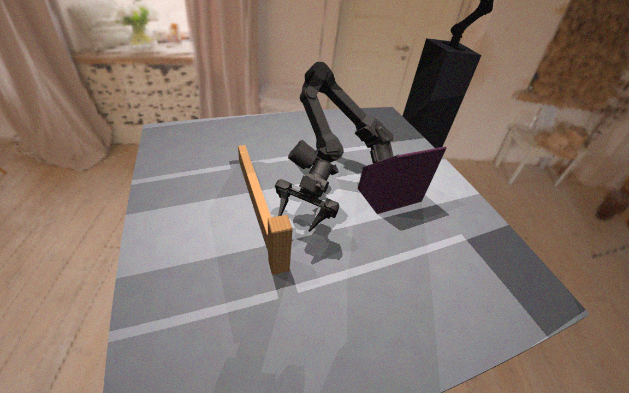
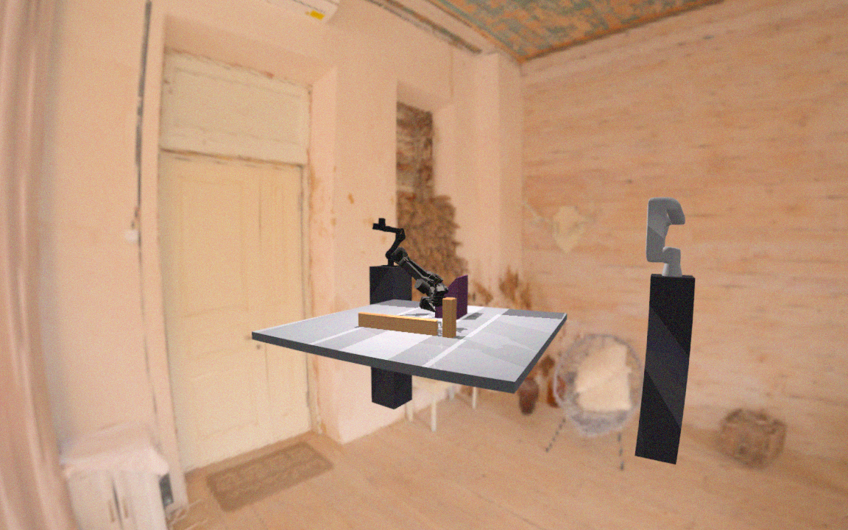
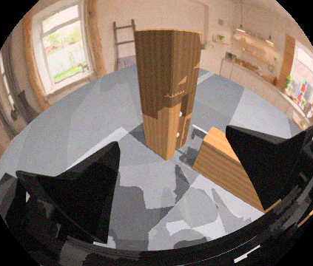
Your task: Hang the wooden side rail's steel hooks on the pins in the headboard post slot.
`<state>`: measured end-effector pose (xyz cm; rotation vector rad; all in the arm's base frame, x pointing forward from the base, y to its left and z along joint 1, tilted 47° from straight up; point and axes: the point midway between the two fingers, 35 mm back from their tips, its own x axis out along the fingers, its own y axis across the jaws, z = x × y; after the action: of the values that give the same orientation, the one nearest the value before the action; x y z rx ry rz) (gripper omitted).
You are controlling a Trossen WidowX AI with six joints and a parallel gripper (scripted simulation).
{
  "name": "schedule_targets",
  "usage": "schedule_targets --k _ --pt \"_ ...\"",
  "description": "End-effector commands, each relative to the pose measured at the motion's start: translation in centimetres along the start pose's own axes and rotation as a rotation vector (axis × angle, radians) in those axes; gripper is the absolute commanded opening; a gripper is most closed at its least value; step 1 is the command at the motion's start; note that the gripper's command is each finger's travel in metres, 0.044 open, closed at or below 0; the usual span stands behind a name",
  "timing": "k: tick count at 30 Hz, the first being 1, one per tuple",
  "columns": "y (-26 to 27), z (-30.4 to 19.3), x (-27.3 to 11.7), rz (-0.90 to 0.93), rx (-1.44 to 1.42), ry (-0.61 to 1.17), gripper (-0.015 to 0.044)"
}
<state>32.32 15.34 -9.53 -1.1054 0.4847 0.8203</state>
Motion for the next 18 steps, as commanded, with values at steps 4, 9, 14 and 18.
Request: schedule_targets --k 4,9,14,18 --pt "-5.4 3.8 -1.4 0.220 -0.122 0.098 0.0440" --pt "-5.8 4.0 -2.0 0.246 -0.131 0.109 0.0440" --pt "-5.8 4.0 -2.0 0.246 -0.131 0.109 0.0440" --pt "-5.8 4.0 -2.0 0.246 -0.131 0.109 0.0440"
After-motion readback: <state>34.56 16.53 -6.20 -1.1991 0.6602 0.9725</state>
